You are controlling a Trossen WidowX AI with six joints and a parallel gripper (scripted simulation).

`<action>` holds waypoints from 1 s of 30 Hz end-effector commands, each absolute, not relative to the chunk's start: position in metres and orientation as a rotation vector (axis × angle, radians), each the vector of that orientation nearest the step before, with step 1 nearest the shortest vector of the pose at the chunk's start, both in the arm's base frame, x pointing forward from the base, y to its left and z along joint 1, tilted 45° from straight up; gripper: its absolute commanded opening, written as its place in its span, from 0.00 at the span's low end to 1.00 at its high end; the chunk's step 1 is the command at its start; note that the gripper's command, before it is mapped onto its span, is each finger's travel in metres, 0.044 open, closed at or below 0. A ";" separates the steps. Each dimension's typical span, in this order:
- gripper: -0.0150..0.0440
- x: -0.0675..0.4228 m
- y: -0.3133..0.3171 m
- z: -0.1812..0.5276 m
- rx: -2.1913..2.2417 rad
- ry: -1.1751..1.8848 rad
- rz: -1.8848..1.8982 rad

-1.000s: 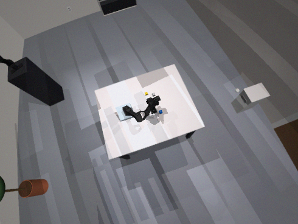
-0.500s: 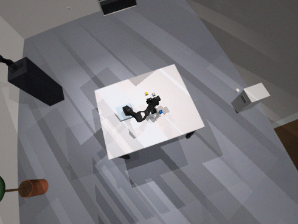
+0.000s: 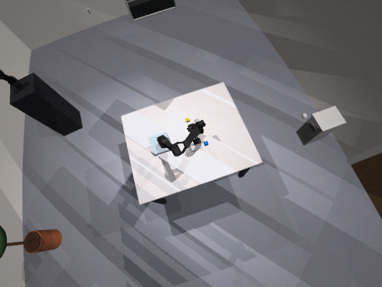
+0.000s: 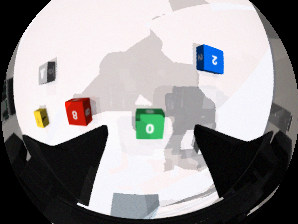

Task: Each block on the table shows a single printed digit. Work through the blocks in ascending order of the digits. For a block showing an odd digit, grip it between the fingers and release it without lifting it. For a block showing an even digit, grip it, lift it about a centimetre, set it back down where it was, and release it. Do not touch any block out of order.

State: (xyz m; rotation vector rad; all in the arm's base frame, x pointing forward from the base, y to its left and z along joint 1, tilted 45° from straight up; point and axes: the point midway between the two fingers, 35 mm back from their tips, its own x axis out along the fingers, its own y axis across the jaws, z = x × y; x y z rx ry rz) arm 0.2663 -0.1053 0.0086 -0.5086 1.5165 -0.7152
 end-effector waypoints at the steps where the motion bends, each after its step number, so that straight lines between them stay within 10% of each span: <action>1: 0.89 0.266 -0.100 0.014 -0.502 1.521 -0.717; 11: 0.46 0.273 -0.045 0.070 -0.500 1.522 -0.715; 30: 0.46 0.295 0.067 -0.031 -0.486 1.524 -0.695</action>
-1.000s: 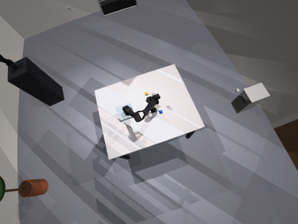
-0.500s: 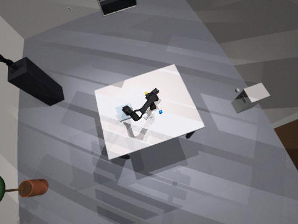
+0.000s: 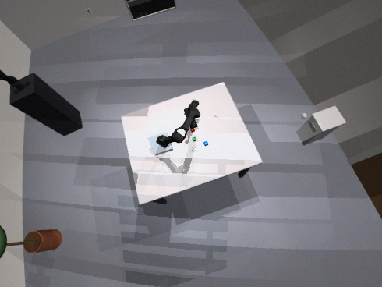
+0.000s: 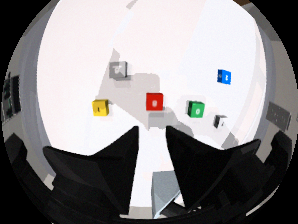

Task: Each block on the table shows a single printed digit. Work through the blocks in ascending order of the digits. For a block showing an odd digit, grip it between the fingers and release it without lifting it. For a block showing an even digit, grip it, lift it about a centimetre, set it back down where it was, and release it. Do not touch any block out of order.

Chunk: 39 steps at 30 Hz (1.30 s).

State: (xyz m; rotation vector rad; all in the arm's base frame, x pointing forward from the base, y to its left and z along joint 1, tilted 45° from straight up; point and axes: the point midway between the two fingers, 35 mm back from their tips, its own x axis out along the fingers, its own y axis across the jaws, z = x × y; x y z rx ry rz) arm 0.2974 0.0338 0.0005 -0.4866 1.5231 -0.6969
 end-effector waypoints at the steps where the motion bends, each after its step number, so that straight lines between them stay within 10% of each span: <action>1: 0.46 0.293 0.079 -0.043 -0.486 1.524 -0.698; 10: 0.46 0.284 0.105 -0.074 -0.491 1.522 -0.708; 21: 0.93 0.277 0.048 -0.132 -0.493 1.520 -0.710; 39: 0.93 0.275 0.032 -0.149 -0.493 1.520 -0.711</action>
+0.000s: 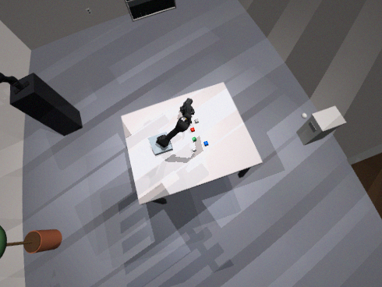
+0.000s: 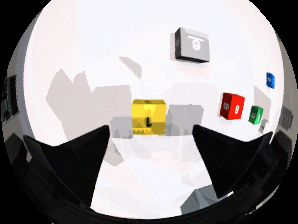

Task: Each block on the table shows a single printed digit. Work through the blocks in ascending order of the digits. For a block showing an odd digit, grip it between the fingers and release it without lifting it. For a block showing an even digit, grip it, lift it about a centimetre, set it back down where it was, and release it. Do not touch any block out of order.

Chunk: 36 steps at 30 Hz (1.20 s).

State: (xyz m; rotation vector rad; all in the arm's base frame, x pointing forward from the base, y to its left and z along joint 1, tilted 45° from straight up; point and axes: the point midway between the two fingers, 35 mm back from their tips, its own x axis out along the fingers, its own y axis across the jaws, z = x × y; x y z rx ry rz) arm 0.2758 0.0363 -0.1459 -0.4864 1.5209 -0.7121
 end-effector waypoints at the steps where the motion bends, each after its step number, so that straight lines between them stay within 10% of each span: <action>1: 0.93 0.275 0.031 -0.150 -0.493 1.520 -0.711; 10: 0.93 0.274 0.023 -0.158 -0.494 1.520 -0.712; 21: 0.46 0.274 0.023 -0.158 -0.494 1.520 -0.712; 36: 0.46 0.274 0.023 -0.158 -0.494 1.520 -0.712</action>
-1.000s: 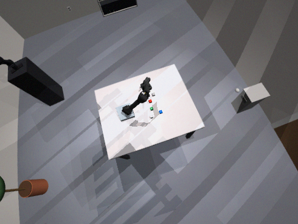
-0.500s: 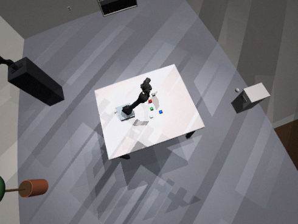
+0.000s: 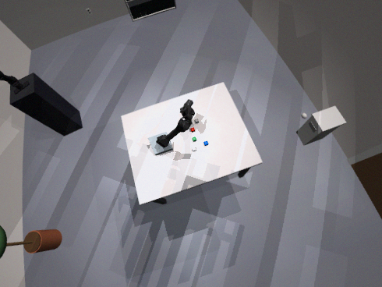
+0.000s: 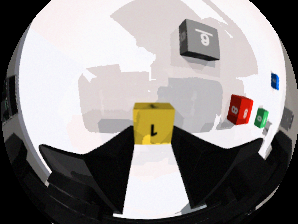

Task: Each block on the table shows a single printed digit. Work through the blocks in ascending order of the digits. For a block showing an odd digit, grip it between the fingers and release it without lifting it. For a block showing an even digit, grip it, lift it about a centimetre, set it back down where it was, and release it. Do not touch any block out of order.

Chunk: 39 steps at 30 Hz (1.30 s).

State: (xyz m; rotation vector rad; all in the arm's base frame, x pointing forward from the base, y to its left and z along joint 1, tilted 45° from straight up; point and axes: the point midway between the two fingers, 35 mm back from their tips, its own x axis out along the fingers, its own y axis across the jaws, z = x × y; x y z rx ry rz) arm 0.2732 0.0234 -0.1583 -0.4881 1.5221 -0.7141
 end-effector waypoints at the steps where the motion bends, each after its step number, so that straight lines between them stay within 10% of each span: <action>1: 0.46 0.274 0.023 -0.158 -0.494 1.520 -0.712; 14: 0.93 0.274 0.023 -0.158 -0.494 1.520 -0.712; 24: 0.93 0.277 0.048 -0.132 -0.493 1.520 -0.710; 34: 0.49 0.284 0.105 -0.074 -0.491 1.522 -0.708; 39: 0.46 0.284 0.105 -0.074 -0.491 1.522 -0.708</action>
